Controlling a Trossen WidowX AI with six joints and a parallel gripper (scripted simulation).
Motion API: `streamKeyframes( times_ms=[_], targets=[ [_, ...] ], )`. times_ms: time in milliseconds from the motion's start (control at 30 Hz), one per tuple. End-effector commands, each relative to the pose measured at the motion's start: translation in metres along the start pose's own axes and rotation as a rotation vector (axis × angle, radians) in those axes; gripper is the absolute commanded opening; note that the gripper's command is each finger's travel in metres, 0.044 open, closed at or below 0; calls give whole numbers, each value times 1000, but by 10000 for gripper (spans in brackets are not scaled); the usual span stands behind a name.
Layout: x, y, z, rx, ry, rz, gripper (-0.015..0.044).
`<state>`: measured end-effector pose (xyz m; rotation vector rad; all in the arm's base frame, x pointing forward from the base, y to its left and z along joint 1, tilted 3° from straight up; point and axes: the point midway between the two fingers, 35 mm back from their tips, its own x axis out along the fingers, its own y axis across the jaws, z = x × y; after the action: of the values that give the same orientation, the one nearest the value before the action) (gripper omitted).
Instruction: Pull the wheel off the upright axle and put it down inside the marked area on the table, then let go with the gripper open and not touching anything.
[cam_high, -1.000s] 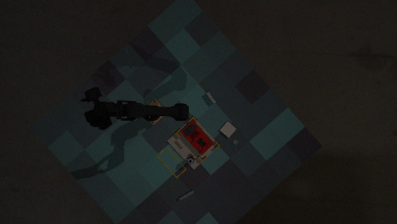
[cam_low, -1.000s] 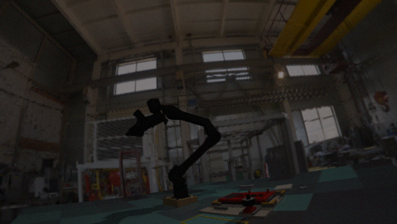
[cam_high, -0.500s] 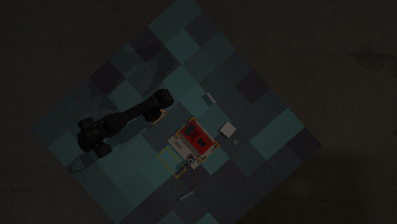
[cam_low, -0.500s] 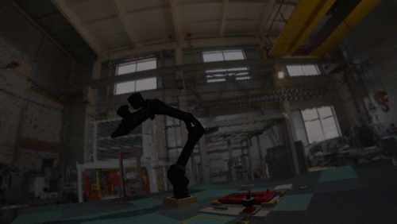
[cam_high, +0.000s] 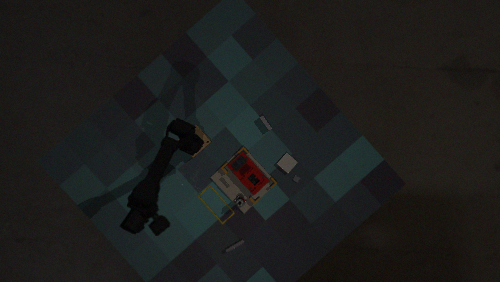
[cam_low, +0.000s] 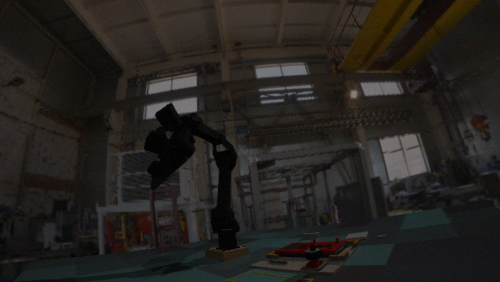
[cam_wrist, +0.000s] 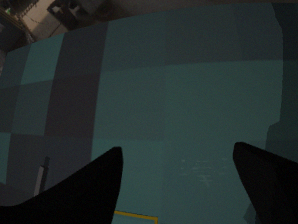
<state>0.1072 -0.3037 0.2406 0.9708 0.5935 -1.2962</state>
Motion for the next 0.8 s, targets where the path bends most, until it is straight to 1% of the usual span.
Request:
streamKeyframes(
  times_ms=[0,233,467,700,767],
  targets=[
    [17,46,-26,12,111,46,300],
    [37,114,-88,31,300,41,300],
    [43,175,-179,32,479,-65,300],
    [33,208,-283,6,571,-228,300],
    [32,209,-294,2,574,-246,300]
  ],
)
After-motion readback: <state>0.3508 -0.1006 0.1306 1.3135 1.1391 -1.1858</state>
